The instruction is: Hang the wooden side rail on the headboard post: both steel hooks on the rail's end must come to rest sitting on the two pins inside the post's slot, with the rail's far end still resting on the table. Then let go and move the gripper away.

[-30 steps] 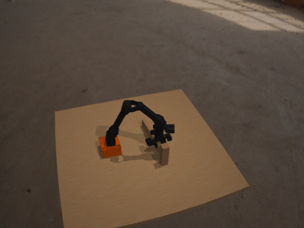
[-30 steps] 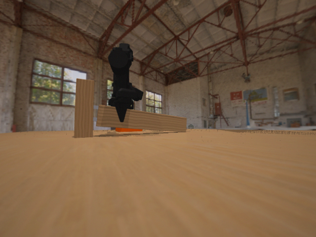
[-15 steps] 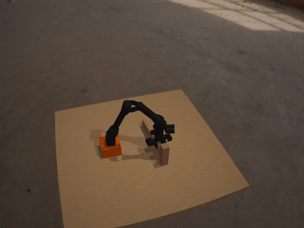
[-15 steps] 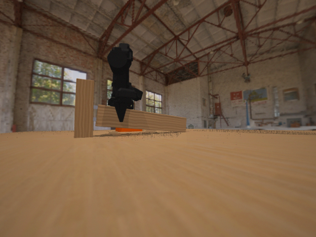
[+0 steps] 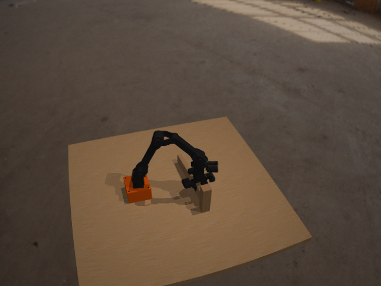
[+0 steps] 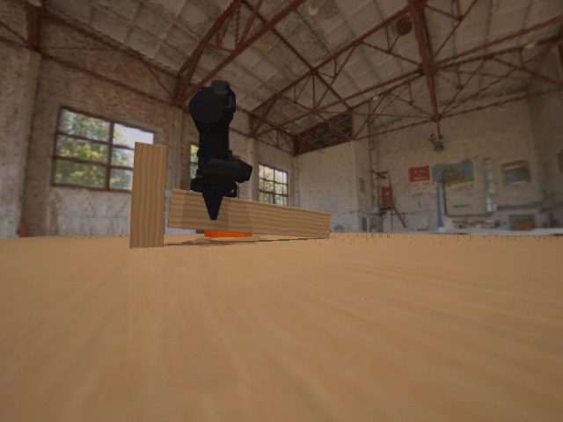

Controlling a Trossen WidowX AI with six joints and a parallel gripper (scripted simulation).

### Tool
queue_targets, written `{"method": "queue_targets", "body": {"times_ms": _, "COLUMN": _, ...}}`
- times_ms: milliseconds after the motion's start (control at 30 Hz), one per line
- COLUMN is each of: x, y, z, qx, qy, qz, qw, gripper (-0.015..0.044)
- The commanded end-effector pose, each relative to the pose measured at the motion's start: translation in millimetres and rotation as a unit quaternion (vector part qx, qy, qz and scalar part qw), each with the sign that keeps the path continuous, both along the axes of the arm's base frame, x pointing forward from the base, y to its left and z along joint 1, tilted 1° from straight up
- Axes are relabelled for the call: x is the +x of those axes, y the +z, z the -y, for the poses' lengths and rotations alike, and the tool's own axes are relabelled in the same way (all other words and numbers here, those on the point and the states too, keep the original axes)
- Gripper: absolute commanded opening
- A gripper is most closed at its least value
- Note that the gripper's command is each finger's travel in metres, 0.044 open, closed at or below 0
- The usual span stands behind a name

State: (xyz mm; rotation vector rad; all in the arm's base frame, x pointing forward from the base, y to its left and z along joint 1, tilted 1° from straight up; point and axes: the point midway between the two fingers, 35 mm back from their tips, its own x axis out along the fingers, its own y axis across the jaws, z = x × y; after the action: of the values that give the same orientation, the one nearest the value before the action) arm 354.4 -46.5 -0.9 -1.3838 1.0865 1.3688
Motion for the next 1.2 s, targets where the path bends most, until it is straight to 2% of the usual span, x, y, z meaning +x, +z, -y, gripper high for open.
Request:
{"method": "queue_targets", "body": {"times_ms": 0, "x": 0.6, "y": 0.3, "z": 1.3, "qx": -0.001, "qy": 0.001, "qz": 0.003, "qw": 1.0, "gripper": 0.0}}
{"method": "queue_targets", "body": {"times_ms": 1167, "x": 2.0, "y": 3.0, "z": 3.9, "qx": -0.001, "qy": 0.001, "qz": 0.003, "qw": 1.0, "gripper": 0.0}}
